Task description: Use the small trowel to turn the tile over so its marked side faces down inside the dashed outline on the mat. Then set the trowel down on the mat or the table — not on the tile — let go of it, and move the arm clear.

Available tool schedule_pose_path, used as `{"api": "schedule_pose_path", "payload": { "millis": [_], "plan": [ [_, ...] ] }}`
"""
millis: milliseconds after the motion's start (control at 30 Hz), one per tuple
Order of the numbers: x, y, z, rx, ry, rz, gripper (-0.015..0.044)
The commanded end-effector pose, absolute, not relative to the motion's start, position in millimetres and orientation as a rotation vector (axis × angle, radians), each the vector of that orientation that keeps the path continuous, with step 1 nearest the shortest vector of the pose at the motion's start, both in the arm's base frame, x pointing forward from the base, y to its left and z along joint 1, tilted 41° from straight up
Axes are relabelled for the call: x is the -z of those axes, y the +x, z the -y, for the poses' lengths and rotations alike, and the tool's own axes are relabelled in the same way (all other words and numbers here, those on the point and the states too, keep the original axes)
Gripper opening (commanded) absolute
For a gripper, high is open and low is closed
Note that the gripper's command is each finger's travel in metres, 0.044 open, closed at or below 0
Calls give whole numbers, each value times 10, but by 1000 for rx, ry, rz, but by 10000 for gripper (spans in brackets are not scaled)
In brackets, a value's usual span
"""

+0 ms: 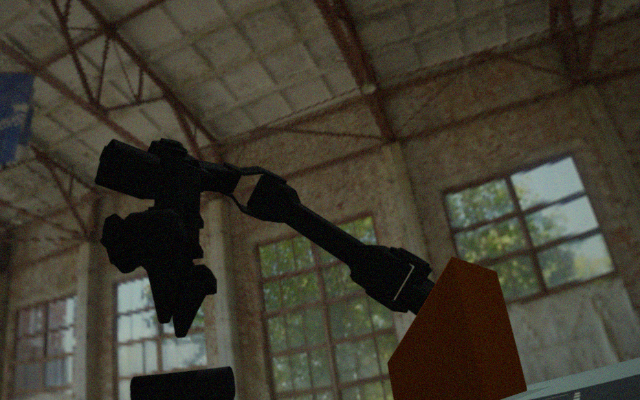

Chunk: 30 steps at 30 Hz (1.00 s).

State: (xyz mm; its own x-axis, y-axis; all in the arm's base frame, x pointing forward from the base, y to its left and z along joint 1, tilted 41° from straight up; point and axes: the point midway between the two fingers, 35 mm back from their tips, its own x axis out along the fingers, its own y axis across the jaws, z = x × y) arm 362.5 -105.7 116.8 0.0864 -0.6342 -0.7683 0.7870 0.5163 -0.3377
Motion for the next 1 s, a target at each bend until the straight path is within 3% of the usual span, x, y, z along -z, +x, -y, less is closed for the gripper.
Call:
{"api": "schedule_pose_path", "payload": {
  "millis": [0, 967],
  "plan": [
    [-1257, 3389, 1405, 1183, 212, -1029, 270],
    [-986, 3343, 1720, 1205, 217, -1029, 270]
  ]
}}
